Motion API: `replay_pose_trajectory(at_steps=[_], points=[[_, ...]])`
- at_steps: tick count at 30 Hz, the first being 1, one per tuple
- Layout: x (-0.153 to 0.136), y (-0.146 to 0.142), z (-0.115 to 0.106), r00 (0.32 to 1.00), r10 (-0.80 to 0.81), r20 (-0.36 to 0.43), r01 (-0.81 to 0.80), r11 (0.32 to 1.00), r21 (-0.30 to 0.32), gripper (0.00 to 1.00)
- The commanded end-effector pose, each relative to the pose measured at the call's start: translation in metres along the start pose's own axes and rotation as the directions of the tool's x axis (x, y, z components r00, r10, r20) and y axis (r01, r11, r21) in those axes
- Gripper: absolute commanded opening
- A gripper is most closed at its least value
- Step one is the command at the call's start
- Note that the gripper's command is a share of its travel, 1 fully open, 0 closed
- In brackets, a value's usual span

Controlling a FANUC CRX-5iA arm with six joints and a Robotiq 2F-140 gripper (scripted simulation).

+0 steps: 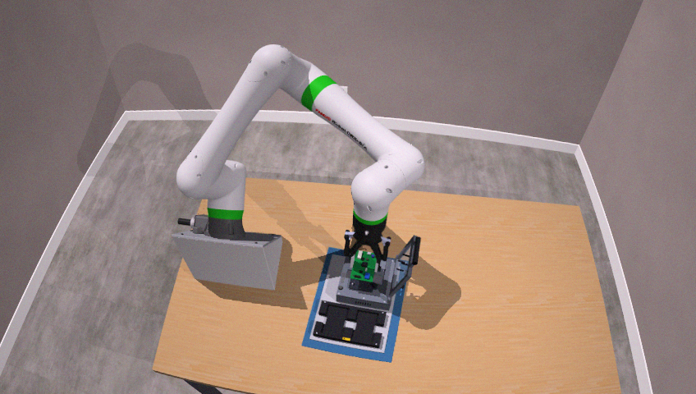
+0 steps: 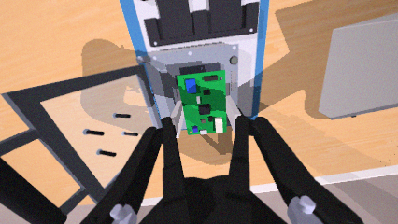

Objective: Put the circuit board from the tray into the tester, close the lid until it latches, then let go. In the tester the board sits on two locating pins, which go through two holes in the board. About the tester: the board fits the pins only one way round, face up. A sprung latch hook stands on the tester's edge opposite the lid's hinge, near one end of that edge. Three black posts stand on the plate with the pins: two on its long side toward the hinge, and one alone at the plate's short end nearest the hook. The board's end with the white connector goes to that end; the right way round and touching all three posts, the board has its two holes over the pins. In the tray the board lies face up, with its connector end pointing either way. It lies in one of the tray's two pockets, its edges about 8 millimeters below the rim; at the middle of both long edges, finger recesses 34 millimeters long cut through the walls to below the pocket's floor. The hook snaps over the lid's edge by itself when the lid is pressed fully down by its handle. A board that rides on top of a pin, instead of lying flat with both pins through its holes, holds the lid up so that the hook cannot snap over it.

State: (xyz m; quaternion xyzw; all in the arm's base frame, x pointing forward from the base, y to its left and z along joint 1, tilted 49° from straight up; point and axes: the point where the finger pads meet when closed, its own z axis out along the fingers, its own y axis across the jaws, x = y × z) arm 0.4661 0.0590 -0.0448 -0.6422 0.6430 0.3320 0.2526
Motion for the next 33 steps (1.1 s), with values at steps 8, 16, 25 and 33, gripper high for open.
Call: replay_pose_trajectory(at_steps=[8,16,25,33], points=[[0.0,0.0,0.005,1.0,0.0,0.0,0.0,1.0,0.0,0.46],[0.0,0.0,0.018,1.0,0.0,0.0,0.0,1.0,0.0,0.46],[0.0,0.0,0.031,1.0,0.0,0.0,0.0,1.0,0.0,0.46],[0.0,0.0,0.042,1.0,0.0,0.0,0.0,1.0,0.0,0.46]])
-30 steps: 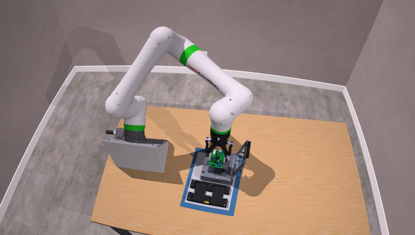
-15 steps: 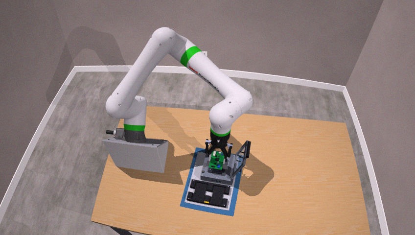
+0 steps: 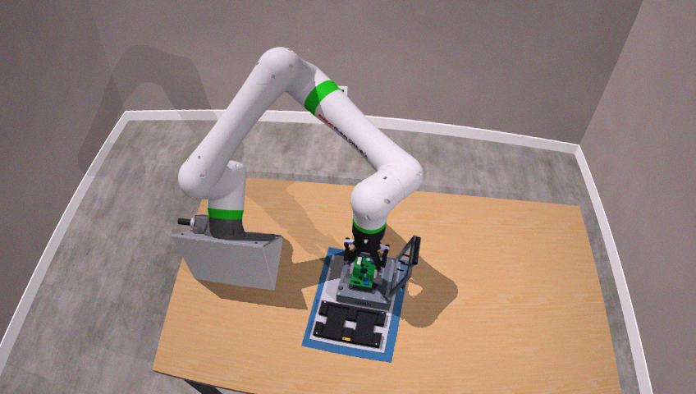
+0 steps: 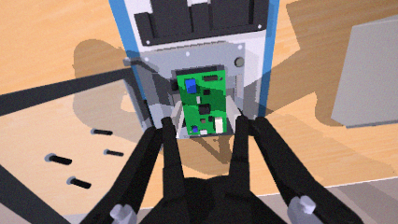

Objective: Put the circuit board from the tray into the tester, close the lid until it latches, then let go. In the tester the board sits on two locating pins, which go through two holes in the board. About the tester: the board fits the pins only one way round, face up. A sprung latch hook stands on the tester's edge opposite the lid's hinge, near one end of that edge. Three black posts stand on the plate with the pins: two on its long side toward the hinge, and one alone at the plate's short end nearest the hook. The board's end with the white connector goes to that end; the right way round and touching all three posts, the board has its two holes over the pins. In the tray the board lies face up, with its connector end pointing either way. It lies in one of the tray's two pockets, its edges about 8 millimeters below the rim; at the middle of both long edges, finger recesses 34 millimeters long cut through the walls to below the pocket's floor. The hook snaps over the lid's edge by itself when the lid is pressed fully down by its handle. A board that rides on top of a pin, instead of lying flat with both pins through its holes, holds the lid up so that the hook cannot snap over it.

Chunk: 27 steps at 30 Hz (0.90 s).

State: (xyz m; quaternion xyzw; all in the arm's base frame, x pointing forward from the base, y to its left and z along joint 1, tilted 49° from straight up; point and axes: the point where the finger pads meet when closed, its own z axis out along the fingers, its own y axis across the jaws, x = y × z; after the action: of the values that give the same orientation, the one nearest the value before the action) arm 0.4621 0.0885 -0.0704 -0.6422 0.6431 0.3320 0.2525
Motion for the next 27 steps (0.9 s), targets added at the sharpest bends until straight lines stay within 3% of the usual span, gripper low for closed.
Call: replay_pose_trajectory(at_steps=[1,27], points=[[0.0001,-0.0002,0.0036,1.0,0.0,0.0,0.0,1.0,0.0,0.46],[0.0001,-0.0002,0.0062,1.0,0.0,0.0,0.0,1.0,0.0,0.46]])
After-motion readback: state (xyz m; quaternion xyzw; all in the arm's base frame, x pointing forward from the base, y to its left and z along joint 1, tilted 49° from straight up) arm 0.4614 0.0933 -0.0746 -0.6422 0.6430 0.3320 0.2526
